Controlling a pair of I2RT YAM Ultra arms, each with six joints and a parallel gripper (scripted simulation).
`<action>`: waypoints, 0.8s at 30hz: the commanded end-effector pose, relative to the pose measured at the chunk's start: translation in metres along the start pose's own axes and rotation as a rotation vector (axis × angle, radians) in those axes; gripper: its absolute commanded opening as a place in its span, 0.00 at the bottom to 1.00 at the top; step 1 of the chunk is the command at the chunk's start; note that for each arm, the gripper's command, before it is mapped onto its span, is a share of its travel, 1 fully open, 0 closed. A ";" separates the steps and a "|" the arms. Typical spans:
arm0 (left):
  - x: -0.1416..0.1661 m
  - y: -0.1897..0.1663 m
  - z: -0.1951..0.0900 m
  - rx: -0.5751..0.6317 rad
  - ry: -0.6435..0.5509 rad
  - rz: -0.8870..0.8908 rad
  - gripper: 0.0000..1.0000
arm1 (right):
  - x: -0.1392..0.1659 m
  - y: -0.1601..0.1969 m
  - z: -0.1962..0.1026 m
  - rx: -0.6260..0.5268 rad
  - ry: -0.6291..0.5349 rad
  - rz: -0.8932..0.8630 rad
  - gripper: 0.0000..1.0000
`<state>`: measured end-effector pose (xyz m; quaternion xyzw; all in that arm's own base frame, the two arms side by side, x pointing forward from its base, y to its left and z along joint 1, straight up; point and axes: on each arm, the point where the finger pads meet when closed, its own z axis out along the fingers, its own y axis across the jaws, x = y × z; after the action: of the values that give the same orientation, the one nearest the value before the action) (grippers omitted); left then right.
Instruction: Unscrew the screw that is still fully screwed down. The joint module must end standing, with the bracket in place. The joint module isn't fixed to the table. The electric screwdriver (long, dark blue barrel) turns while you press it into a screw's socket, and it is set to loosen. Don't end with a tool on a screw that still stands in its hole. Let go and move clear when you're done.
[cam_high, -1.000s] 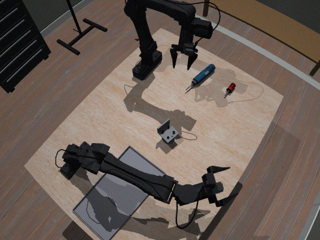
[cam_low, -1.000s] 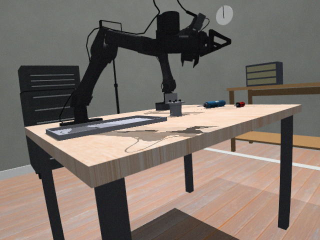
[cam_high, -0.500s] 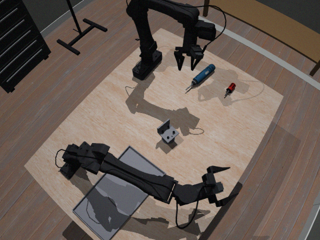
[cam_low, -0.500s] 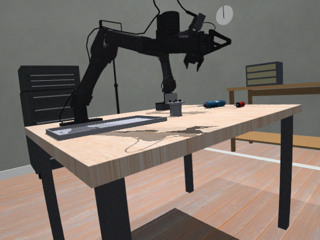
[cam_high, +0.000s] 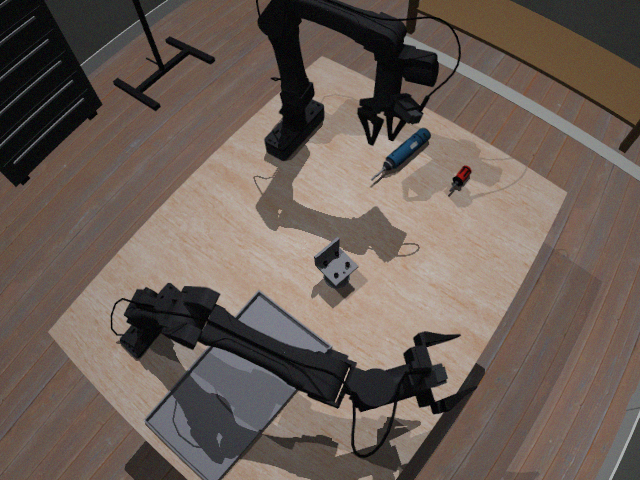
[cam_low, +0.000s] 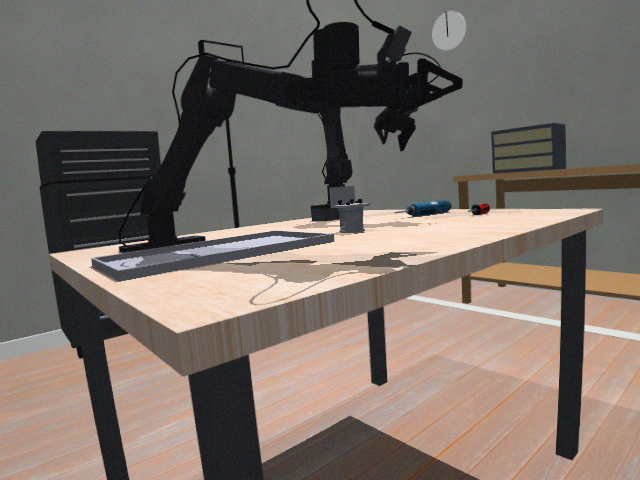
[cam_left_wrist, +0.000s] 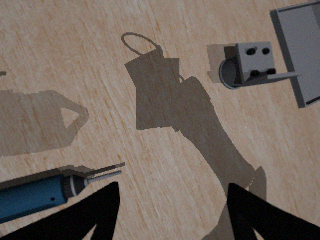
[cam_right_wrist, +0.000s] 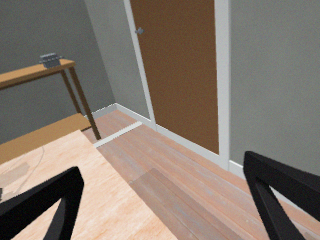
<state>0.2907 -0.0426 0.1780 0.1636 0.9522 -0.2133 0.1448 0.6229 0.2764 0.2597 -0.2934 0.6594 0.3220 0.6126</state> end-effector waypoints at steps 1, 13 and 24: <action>0.003 0.015 0.008 -0.024 0.013 -0.097 0.65 | -0.007 0.001 -0.001 0.000 -0.011 -0.008 1.00; -0.001 0.034 0.003 -0.102 -0.008 -0.275 0.65 | -0.007 0.001 -0.001 0.000 -0.011 -0.008 1.00; 0.016 0.067 0.023 -0.155 0.051 -0.525 0.65 | -0.007 0.001 -0.001 0.000 -0.011 -0.008 1.00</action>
<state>0.3026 -0.0025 0.1382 -0.0454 0.9797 -0.1792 0.0778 0.6229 0.2764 0.2597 -0.2934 0.6594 0.3220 0.6126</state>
